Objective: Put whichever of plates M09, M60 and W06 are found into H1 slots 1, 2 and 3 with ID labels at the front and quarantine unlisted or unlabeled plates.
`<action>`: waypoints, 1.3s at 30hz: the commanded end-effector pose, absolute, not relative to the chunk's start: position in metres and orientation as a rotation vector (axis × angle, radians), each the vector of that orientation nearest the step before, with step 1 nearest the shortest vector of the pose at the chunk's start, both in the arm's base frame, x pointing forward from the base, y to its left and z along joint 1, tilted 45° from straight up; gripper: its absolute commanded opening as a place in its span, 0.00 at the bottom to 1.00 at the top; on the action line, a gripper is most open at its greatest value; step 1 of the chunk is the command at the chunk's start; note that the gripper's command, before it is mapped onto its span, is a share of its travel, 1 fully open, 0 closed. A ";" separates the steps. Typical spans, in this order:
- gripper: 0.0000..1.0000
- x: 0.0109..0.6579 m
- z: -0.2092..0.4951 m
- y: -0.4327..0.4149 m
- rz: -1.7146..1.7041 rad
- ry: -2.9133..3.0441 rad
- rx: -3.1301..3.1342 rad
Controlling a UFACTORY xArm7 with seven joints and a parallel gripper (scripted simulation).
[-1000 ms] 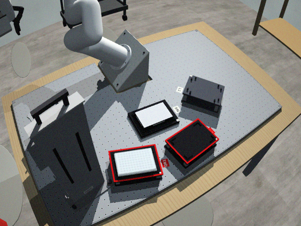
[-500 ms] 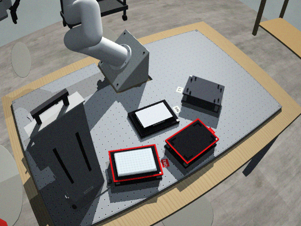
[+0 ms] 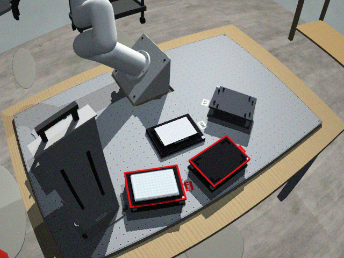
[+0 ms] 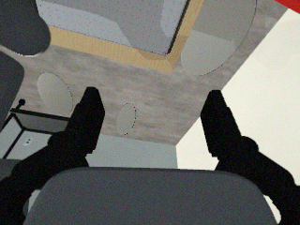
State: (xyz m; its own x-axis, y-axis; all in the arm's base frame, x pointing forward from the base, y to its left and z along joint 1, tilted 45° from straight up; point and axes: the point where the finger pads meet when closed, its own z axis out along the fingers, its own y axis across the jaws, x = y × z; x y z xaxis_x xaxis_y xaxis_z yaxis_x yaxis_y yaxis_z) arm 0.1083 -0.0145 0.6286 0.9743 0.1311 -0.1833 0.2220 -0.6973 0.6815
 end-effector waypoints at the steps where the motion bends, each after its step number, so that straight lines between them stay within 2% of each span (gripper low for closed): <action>1: 1.00 0.122 0.623 -0.008 -0.205 0.375 2.335; 39: 1.00 0.252 0.544 0.065 -0.719 1.646 1.863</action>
